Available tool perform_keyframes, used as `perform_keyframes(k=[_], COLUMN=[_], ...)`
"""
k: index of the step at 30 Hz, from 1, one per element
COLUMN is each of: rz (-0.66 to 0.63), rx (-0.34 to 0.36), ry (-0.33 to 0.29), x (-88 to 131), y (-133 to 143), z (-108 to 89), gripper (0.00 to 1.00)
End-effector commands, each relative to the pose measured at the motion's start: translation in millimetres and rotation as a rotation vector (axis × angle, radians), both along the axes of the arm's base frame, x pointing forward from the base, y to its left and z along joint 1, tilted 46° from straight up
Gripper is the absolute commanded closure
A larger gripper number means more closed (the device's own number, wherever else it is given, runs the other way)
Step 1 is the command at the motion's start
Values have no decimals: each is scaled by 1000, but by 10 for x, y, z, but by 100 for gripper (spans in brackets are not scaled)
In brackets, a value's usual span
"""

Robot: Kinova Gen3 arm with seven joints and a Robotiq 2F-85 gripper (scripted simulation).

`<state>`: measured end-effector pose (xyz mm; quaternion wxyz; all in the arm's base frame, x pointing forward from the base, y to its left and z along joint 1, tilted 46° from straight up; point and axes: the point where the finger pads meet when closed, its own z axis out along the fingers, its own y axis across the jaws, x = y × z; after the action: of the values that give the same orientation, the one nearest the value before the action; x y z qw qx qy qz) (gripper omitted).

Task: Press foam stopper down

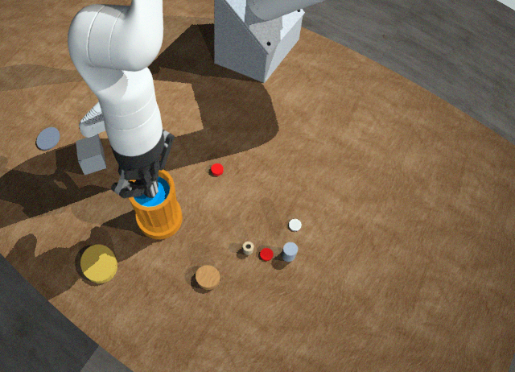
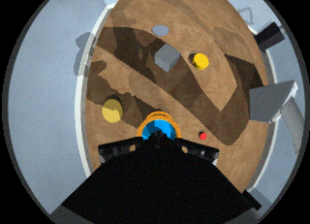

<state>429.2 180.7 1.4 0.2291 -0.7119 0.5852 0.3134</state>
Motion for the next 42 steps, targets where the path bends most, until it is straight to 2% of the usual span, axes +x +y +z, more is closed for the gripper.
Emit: perform_keyframes(k=[1, 42], rz=[1, 1], rx=[0, 0], ry=[1, 1], x=[-4, -27], y=[8, 93], z=[-10, -95], gripper=[100, 100])
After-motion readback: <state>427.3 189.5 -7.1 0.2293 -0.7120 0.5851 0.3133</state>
